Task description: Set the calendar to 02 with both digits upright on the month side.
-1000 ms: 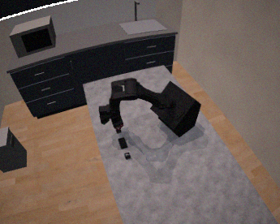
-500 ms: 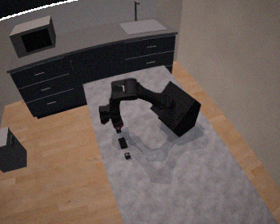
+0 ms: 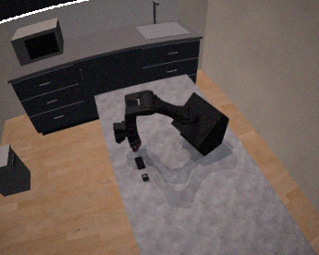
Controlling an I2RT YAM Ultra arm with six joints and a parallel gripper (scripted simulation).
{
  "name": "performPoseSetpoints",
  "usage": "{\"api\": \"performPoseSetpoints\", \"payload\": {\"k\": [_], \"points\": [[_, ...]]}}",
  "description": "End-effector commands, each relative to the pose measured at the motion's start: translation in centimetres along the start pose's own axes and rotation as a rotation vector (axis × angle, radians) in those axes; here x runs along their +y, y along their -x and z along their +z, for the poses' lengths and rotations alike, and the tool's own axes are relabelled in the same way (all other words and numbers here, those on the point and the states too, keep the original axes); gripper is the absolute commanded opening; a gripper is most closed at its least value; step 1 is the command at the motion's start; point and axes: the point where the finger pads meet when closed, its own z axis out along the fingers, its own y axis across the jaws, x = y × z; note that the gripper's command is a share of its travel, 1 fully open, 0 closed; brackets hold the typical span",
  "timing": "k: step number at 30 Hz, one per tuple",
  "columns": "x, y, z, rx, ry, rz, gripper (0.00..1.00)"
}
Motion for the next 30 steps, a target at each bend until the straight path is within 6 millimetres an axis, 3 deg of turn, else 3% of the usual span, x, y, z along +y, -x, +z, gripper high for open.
{"api": "performPoseSetpoints", "payload": {"k": [1,12,30], "points": [[-0.3,0.7,0.2,-0.025,-0.011,-0.004,0.47],[-0.3,0.7,1.2,-0.025,-0.011,-0.004,0.47],[-0.4,0.7,1.3,-0.025,-0.011,-0.003,0.47]]}}
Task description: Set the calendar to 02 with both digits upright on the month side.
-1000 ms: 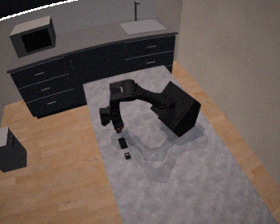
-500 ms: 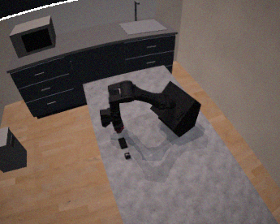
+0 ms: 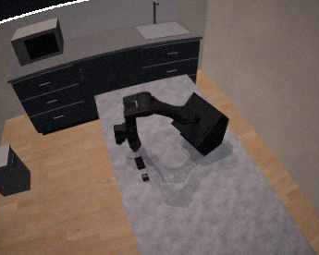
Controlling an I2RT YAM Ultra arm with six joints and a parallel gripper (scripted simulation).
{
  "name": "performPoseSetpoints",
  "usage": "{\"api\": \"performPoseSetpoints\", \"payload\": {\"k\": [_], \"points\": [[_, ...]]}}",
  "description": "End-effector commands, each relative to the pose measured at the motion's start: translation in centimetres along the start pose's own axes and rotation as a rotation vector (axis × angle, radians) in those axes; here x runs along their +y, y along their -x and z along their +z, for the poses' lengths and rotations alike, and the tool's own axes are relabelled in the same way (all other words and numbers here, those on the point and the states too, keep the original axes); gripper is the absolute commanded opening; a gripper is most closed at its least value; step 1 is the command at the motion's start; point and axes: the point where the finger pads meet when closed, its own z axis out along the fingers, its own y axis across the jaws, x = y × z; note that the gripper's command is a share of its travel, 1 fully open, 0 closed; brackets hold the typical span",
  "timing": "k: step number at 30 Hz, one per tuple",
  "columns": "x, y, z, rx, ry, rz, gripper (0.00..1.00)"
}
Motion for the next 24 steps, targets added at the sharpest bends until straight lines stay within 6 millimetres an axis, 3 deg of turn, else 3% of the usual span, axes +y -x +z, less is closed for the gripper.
{"api": "performPoseSetpoints", "payload": {"k": [1,20,21,24], "points": [[-0.14,0.46,-0.2,-0.014,-0.005,-0.004,0.47],[-0.14,0.46,-0.2,-0.014,-0.005,-0.004,0.47],[-0.14,0.46,-0.2,-0.014,-0.005,-0.004,0.27],[-0.14,0.46,-0.2,-0.014,-0.005,-0.004,0.27]]}}
